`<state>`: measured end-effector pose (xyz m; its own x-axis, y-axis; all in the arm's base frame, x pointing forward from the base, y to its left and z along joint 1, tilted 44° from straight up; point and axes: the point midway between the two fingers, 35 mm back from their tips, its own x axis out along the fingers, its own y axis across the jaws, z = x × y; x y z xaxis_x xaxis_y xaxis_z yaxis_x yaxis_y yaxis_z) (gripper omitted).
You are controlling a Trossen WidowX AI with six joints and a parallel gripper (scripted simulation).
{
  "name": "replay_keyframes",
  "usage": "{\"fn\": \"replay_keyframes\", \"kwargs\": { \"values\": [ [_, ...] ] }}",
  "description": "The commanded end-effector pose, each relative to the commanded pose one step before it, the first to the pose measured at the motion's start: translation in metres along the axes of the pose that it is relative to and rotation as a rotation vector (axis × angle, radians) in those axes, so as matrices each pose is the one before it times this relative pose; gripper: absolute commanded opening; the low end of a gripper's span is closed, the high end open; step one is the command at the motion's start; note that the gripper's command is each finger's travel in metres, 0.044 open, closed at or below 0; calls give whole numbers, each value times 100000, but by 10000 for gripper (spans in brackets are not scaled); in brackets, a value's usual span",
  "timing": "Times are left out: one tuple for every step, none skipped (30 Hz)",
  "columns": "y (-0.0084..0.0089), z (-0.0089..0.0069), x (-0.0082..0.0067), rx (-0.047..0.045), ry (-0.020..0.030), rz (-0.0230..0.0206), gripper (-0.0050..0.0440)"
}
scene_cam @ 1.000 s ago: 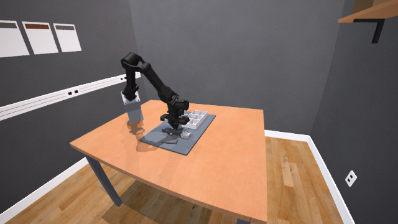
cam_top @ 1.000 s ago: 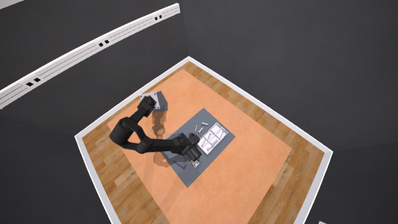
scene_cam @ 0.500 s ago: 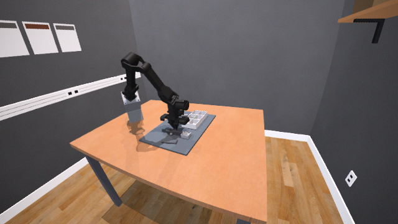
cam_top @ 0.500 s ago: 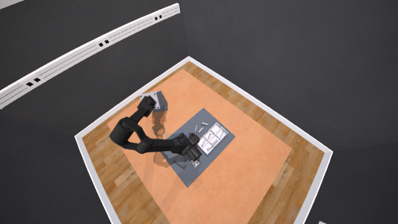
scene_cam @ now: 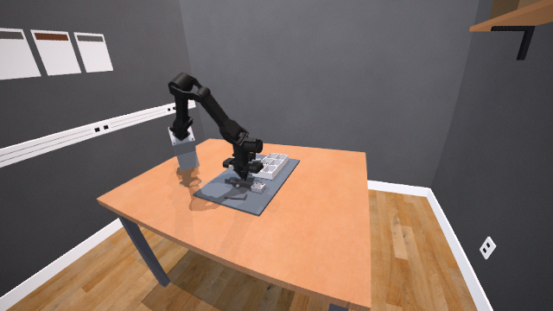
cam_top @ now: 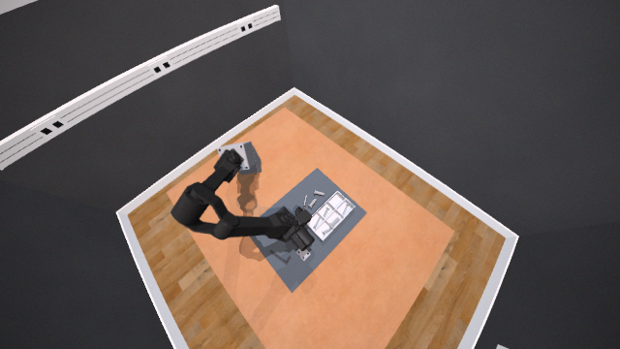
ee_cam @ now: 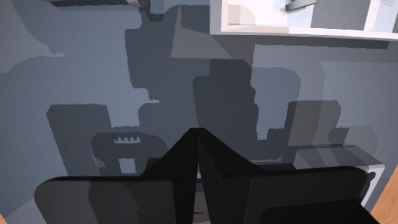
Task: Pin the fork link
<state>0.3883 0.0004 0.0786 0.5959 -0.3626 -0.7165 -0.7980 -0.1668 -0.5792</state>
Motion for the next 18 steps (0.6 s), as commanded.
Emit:
{"fn": "replay_keyframes", "kwargs": {
  "values": [
    [-351, -67, -336, 950, 40, -1322, -50],
    [0, 0, 0, 0, 0, -1, -50],
    [-1, -3, -1, 1, 0, -5, -50],
    [-3, -7, -3, 4, -1, -12, -50],
    [0, 0, 0, 0, 0, 0, -50],
    [0, 0, 0, 0, 0, 0, -50],
    [-5, -13, -6, 7, -1, -21, -50],
    [-8, -20, -9, 10, -2, -32, -50],
    [-11, -28, -13, 14, -3, -44, -50],
    [-14, -36, -16, 18, -3, -57, -50],
    [-17, -44, -20, 22, -4, -69, -50],
    [-20, -52, -24, 26, -4, -82, -50],
    [-23, -59, -27, 29, -5, -93, -50],
    [-25, -65, -30, 32, -5, -103, -50],
    [-27, -70, -32, 35, -5, -111, -50],
    [-34, -43, -46, -25, -56, -151, -50],
    [-17, -38, -29, -65, -27, -87, -50],
    [18, -29, 8, -38, 41, 47, -50]
  ]
}}
